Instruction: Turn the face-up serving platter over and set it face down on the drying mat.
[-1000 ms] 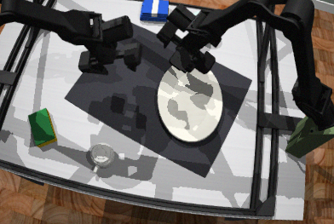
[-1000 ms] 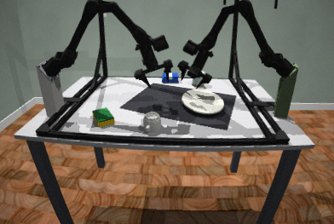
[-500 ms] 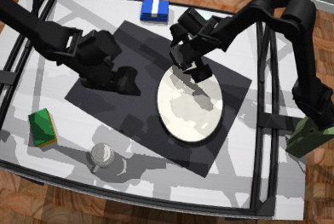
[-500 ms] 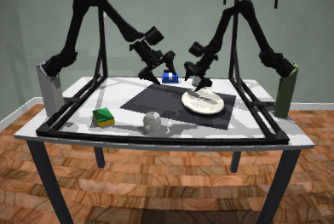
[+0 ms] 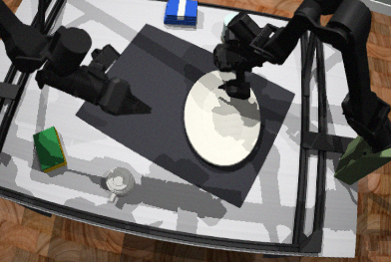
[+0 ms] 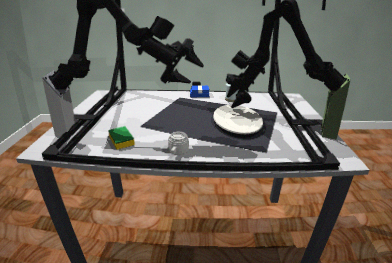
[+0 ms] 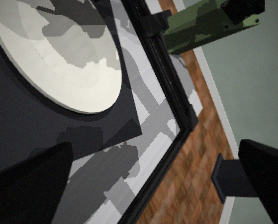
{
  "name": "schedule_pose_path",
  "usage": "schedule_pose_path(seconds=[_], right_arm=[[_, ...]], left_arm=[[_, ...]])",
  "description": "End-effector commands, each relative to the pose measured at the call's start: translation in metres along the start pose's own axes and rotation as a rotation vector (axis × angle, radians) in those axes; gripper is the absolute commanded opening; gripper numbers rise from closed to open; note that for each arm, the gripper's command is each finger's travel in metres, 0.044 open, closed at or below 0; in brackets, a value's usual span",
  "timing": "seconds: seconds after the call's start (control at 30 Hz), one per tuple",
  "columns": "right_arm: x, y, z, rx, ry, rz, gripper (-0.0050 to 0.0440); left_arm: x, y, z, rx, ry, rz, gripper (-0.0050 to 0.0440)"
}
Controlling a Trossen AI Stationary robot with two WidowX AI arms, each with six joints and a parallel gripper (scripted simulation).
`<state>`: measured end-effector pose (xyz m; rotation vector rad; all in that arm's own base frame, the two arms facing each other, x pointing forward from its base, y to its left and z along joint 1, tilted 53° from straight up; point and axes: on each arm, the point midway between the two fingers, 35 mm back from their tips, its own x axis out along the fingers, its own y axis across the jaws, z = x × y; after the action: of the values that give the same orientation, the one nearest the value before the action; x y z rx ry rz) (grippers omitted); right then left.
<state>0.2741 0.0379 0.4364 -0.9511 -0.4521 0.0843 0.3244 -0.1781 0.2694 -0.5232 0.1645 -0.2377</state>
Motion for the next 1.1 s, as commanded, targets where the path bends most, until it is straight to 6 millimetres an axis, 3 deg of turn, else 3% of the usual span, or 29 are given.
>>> schedule_pose_path(seconds=[0.0,0.17,0.43,0.77,1.07], right_arm=[[-0.027,-0.015,0.001,0.022,-0.082,-0.081,0.044],[-0.042,-0.02,0.004,0.017,-0.116,-0.115,0.044],[-0.081,-0.023,0.015,-0.029,-0.205,-0.172,0.044],[-0.108,-0.013,0.025,-0.096,-0.259,-0.181,0.044],[-0.13,0.007,0.028,-0.162,-0.274,-0.151,0.044]], left_arm=[[-0.009,0.002,-0.008,0.174,-0.052,-0.001,0.044],[-0.013,0.003,-0.014,0.273,-0.067,0.008,0.044],[-0.026,0.009,-0.029,0.551,-0.103,0.041,0.044],[-0.037,0.015,-0.039,0.753,-0.124,0.074,0.044],[-0.049,0.022,-0.049,0.955,-0.137,0.112,0.044]])
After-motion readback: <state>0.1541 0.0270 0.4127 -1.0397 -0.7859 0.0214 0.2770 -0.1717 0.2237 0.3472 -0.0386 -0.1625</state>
